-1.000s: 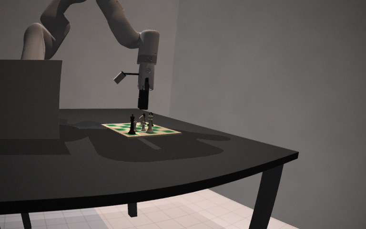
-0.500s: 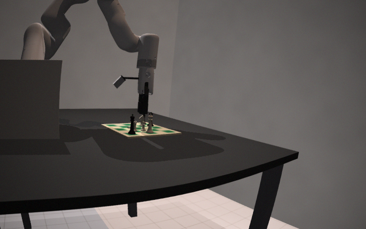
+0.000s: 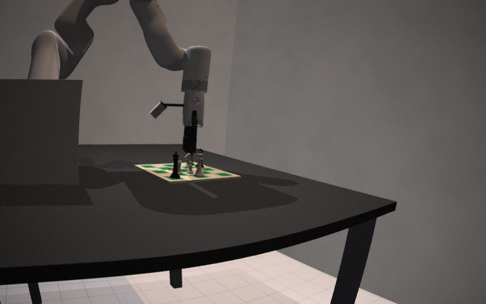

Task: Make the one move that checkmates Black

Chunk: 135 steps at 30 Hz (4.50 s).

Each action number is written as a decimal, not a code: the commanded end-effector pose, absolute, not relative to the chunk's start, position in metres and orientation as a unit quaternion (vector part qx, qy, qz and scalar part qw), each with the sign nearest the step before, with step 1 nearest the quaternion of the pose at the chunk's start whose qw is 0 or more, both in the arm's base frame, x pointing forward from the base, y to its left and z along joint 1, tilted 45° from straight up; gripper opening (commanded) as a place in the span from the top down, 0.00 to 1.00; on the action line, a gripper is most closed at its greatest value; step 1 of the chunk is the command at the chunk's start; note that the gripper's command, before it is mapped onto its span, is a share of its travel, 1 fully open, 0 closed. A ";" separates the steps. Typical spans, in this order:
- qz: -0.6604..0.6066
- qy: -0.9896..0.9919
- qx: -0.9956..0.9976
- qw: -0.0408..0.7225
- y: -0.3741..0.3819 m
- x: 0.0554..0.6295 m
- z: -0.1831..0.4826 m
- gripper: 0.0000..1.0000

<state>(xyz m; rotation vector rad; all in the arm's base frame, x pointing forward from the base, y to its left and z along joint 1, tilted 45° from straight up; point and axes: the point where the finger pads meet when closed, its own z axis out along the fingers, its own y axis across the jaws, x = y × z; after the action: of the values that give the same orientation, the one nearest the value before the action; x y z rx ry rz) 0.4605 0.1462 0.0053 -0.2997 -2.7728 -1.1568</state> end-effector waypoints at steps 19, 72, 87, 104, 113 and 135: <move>-0.382 -0.917 -0.100 0.059 0.145 0.462 0.006 0.63; -0.382 -0.917 -0.100 0.059 0.144 0.464 0.005 0.63; -0.382 -0.917 -0.100 0.059 0.145 0.464 0.004 0.63; -0.382 -0.917 -0.100 0.059 0.163 0.463 -0.014 0.63; -0.382 -0.917 -0.100 0.059 0.168 0.463 -0.019 0.63; -0.382 -0.917 -0.100 0.059 0.168 0.463 -0.019 0.63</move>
<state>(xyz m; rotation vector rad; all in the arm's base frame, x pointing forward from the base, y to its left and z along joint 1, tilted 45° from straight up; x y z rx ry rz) 0.4609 0.1700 -0.0194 -0.2997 -2.7727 -1.1568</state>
